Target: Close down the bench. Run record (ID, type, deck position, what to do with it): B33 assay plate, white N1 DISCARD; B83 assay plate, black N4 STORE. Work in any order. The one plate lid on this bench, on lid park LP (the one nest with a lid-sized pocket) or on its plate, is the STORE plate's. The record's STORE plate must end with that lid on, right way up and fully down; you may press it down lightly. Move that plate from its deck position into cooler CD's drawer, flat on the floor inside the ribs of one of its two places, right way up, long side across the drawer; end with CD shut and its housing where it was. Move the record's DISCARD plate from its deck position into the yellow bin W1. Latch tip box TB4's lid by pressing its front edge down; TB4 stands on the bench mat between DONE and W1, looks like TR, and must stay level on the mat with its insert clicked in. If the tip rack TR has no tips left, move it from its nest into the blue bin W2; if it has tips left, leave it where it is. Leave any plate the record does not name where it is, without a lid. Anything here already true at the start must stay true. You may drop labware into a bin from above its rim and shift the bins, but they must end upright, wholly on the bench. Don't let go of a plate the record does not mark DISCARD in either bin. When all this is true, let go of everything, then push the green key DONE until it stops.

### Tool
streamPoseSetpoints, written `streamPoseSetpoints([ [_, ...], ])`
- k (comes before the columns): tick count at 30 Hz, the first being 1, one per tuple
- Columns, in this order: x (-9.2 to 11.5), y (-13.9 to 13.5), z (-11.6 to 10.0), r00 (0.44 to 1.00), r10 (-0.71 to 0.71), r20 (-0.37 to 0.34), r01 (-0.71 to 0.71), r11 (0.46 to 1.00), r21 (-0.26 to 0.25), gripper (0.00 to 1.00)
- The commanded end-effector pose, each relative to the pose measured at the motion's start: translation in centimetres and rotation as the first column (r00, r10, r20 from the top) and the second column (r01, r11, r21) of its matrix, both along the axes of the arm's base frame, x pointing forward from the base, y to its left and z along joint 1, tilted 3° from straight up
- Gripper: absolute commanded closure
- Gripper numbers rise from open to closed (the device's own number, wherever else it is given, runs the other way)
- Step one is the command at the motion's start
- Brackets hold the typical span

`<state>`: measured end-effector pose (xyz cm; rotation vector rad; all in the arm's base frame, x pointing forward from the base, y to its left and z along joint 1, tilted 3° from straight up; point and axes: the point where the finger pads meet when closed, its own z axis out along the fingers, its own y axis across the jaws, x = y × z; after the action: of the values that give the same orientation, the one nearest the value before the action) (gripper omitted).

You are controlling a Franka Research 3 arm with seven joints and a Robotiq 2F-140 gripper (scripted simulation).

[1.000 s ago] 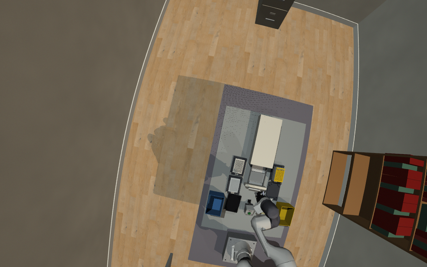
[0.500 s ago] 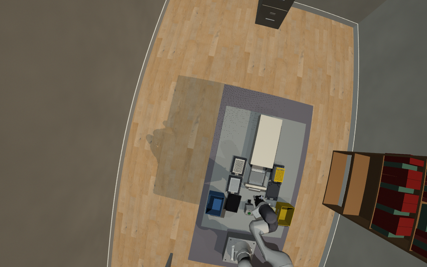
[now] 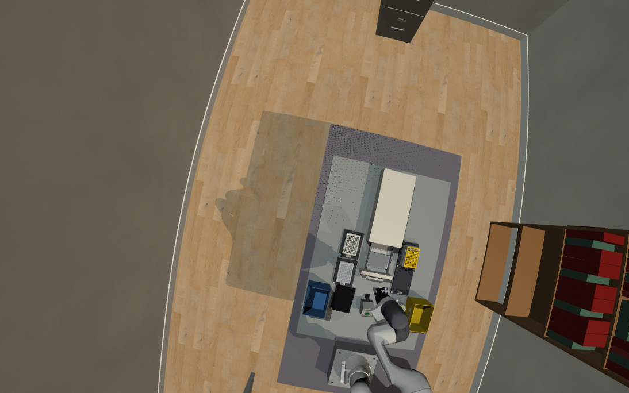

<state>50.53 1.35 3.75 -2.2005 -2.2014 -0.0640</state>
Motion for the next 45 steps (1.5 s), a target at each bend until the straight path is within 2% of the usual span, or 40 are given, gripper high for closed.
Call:
streamPoseSetpoints([
  [1,0.1,0.1,-0.3,1.0,-0.006,0.003,0.006,1.0,0.002,1.0],
  [45,0.1,0.3,-5.6,1.0,-0.006,0.003,0.006,1.0,0.002,1.0],
])
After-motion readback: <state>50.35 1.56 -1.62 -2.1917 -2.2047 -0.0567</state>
